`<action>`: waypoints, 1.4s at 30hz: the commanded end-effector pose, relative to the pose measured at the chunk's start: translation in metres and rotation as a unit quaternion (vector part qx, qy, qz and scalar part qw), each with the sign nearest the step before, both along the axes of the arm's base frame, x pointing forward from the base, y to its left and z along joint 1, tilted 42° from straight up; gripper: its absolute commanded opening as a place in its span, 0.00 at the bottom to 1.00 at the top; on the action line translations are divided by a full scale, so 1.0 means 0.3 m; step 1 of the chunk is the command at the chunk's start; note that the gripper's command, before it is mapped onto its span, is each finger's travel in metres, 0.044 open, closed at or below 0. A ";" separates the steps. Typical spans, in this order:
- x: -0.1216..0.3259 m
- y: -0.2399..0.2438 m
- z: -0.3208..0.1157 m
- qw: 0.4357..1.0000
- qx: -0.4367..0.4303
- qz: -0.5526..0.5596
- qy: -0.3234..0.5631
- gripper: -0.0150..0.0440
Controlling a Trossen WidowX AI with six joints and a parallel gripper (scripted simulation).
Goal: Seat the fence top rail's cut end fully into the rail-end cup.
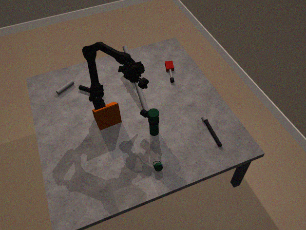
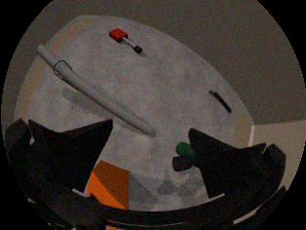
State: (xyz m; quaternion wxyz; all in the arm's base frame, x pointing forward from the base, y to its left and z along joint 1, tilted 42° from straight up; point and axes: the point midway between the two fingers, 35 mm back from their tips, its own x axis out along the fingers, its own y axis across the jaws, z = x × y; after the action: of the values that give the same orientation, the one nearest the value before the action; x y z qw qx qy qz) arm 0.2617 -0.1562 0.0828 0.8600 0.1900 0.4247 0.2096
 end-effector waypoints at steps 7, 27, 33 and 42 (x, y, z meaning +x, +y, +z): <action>-0.126 -0.176 -0.186 0.929 -0.180 0.252 -0.203 1.00; -0.282 -0.268 -0.366 0.735 -0.331 0.424 -0.413 1.00; -0.282 -0.268 -0.366 0.735 -0.331 0.424 -0.413 1.00; -0.281 -0.263 -0.374 0.735 -0.331 0.424 -0.413 1.00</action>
State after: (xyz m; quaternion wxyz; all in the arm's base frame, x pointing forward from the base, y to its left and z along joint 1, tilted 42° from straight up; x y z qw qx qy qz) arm 0.1783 -0.2350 -0.0266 0.7856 -0.4040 0.1113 0.4553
